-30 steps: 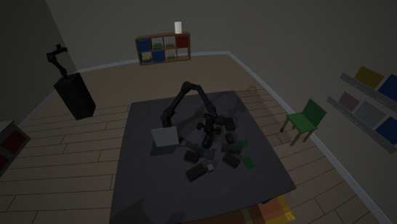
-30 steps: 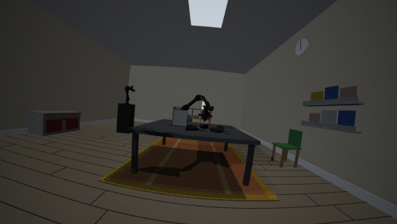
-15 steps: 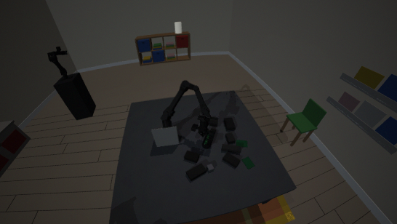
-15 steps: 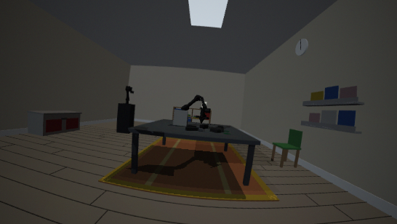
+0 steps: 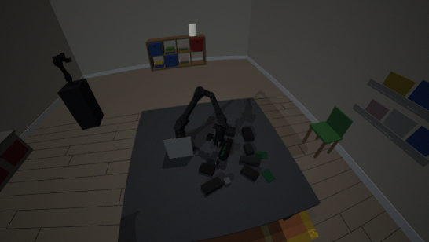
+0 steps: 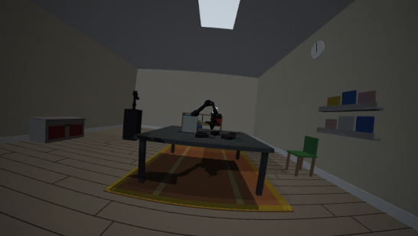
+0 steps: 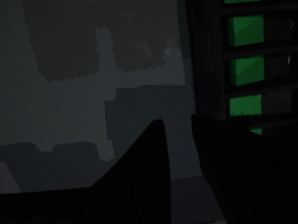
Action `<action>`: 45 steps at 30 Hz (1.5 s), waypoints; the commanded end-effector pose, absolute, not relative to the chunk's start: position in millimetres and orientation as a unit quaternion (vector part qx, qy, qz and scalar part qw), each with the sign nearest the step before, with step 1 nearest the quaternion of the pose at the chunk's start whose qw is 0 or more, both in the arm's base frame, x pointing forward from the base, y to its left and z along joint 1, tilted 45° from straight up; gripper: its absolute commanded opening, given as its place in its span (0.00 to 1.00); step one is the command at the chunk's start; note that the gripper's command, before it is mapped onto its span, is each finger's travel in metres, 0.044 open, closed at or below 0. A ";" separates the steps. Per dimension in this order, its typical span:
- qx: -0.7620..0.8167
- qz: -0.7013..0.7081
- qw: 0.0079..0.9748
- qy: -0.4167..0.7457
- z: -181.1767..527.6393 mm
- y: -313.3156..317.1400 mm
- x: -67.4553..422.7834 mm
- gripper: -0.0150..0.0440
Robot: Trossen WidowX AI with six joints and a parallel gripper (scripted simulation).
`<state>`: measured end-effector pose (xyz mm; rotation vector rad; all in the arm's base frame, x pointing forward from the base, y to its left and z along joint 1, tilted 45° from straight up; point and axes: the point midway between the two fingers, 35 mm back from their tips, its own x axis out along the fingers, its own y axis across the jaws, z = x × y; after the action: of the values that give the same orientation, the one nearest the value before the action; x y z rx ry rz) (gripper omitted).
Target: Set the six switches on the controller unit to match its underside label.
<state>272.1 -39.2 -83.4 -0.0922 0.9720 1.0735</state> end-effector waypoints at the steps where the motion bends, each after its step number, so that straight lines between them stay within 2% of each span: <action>1: -0.051 0.485 0.754 0.441 -63.8 -61.3 273.0 0.48; 8: -0.051 0.485 0.753 0.441 -53.0 -71.1 270.1 0.79; 20: -0.051 0.485 0.753 0.441 -53.0 -71.1 270.1 0.25; 29: -0.051 0.485 0.753 0.441 -53.0 -71.1 270.1 0.25; 45: -0.048 0.485 0.754 0.441 -53.5 -70.3 269.7 0.97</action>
<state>269.7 -70.3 -53.4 -0.1035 0.9628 1.0576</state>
